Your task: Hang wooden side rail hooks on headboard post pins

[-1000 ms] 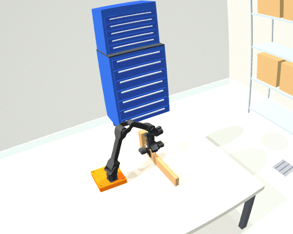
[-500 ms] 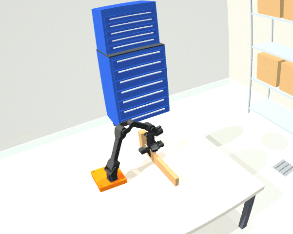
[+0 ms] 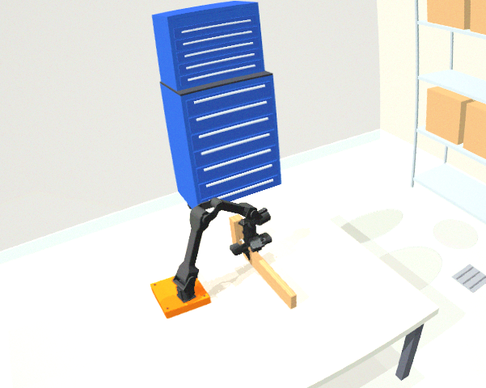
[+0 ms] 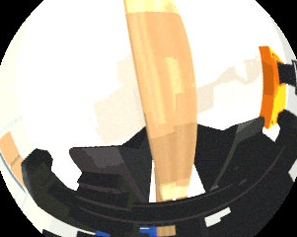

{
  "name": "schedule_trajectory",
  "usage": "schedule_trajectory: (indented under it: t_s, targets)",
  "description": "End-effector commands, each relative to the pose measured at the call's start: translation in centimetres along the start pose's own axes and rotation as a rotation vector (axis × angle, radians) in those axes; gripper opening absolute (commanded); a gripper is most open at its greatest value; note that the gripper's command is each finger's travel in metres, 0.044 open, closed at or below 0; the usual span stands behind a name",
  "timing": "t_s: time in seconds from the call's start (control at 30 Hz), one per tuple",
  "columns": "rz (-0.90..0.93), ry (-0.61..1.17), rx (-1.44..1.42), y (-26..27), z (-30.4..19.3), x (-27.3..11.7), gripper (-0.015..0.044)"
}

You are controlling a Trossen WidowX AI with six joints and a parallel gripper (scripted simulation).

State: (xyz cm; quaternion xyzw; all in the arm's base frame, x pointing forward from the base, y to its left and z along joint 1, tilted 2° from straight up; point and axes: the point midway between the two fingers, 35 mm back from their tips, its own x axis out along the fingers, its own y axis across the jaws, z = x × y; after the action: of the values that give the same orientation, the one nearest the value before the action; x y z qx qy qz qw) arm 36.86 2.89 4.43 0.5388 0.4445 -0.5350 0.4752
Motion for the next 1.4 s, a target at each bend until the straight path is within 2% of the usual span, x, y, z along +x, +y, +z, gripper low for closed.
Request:
schedule_trajectory:
  t_s: [0.0, 1.37]
  targets:
    - [0.011, 0.001, 0.005, 0.18, -0.03, -0.45, 0.0]
    - [0.011, 0.001, 0.005, 0.24, -0.08, -0.97, 0.0]
